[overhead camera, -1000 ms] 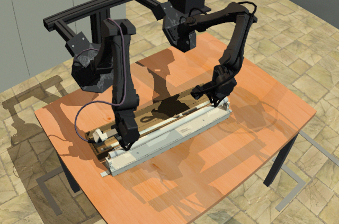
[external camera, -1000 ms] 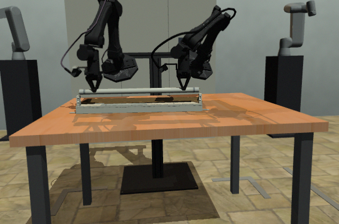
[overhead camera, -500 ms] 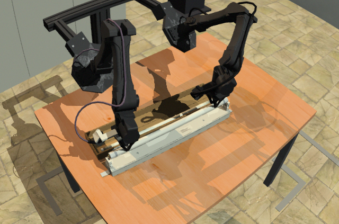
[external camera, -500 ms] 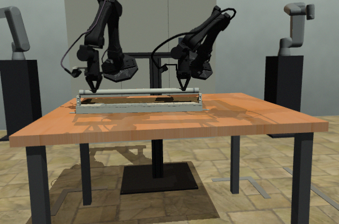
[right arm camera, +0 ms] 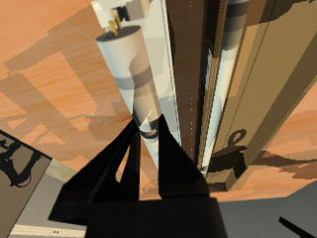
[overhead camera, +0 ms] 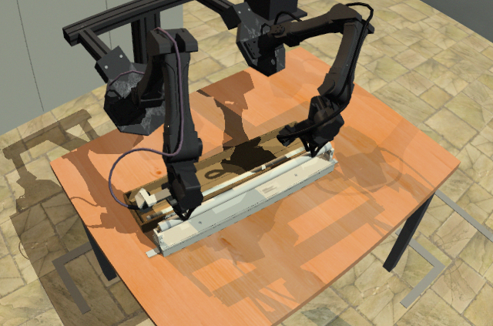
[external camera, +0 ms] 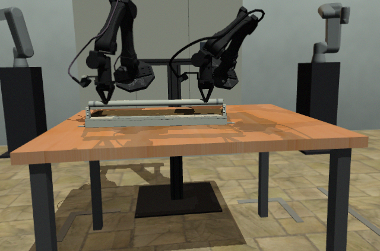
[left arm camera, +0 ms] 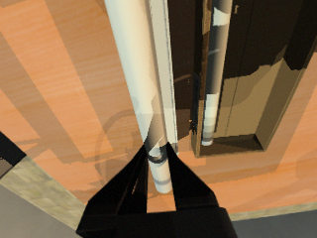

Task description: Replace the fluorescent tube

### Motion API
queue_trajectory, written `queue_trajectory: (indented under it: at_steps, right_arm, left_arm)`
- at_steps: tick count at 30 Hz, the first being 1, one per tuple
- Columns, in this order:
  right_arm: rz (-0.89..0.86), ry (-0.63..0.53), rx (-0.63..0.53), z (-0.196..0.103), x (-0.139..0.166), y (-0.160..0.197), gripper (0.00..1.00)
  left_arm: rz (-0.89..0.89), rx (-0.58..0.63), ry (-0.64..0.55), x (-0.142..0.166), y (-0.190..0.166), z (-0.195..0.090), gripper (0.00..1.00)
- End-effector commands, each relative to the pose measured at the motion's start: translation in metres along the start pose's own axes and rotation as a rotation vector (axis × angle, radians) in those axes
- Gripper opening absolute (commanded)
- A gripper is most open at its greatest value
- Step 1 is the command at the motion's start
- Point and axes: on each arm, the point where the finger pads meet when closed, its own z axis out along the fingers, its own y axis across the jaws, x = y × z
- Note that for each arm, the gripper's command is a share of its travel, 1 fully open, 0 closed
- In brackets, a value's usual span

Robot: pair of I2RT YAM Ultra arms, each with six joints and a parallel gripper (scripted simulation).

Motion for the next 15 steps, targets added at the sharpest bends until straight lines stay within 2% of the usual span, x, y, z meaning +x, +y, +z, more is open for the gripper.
queue_trajectory:
  at_steps: [1, 4, 5, 7, 9, 13, 15]
  right_arm:
    - [0.003, 0.002, 0.010, -0.001, 0.003, 0.000, 0.11]
    - [0.004, -0.009, -0.019, 0.000, -0.002, 0.005, 0.11]
    - [0.014, -0.012, 0.008, 0.007, -0.005, -0.001, 0.11]
    - [0.011, -0.012, 0.010, 0.003, -0.002, -0.004, 0.11]
    - [0.012, -0.004, 0.033, 0.013, -0.001, -0.011, 0.11]
    - [0.008, -0.028, -0.026, -0.011, -0.007, 0.007, 0.11]
    - [0.012, -0.026, -0.010, -0.006, -0.008, 0.004, 0.11]
  left_arm:
    - [0.024, 0.004, -0.017, -0.006, 0.000, -0.004, 0.11]
    - [0.006, -0.010, -0.020, -0.006, 0.003, -0.002, 0.11]
    - [0.016, 0.007, -0.011, -0.007, -0.003, 0.006, 0.11]
    - [0.024, 0.003, -0.017, -0.007, -0.005, 0.001, 0.11]
    - [0.006, -0.007, -0.018, -0.004, 0.001, 0.001, 0.11]
    - [0.042, 0.021, -0.013, -0.009, -0.011, 0.000, 0.11]
    - [0.043, 0.022, -0.012, -0.011, -0.013, 0.002, 0.11]
